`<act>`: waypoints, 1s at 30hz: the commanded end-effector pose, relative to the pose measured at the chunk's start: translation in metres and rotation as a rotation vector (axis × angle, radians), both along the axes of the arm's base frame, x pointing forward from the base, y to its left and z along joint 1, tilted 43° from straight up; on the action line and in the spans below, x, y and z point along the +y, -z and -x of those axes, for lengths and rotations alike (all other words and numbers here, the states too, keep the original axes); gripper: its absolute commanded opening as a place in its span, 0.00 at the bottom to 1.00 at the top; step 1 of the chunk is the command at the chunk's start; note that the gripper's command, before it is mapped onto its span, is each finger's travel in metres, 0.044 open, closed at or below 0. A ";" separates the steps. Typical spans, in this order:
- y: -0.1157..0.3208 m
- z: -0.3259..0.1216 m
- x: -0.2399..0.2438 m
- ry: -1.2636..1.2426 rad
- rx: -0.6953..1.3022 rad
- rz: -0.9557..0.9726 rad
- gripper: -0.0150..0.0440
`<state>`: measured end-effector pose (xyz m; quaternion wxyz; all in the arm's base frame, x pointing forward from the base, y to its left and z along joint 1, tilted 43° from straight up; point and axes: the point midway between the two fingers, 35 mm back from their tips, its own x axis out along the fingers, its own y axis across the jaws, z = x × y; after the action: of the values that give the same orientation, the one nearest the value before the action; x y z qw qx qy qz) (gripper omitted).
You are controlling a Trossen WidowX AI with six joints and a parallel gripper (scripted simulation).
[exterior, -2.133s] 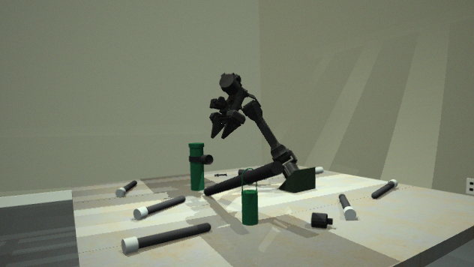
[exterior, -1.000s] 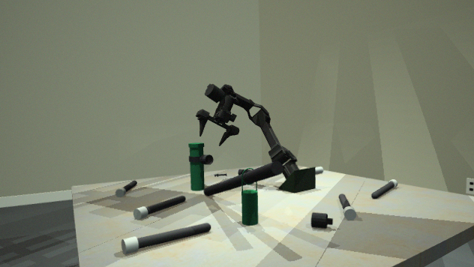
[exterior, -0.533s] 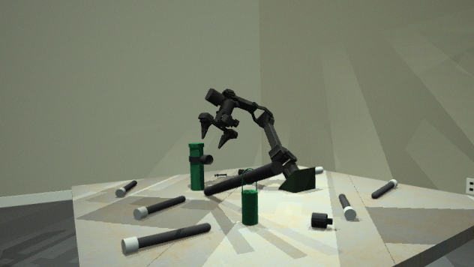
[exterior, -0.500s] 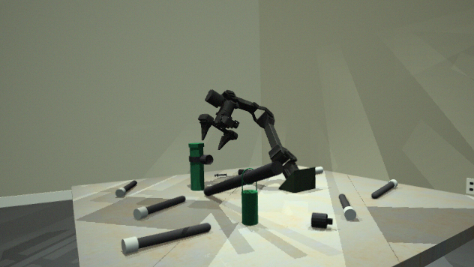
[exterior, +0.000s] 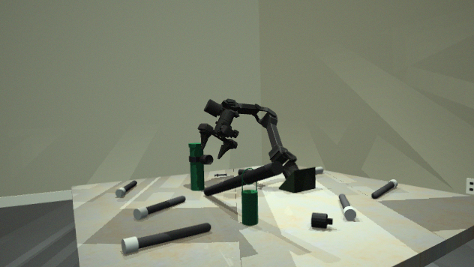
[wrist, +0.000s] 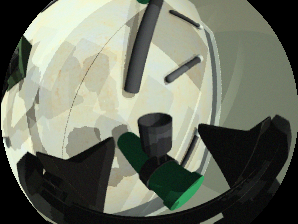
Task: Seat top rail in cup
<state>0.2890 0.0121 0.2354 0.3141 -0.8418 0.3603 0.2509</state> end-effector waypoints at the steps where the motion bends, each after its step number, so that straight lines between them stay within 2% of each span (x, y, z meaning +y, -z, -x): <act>1: 0.006 -0.004 -0.001 -0.005 0.006 -0.001 1.00; 30: 0.036 -0.033 -0.023 -0.005 0.002 0.000 1.00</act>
<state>0.3191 -0.0095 0.2044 0.3145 -0.8420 0.3602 0.2496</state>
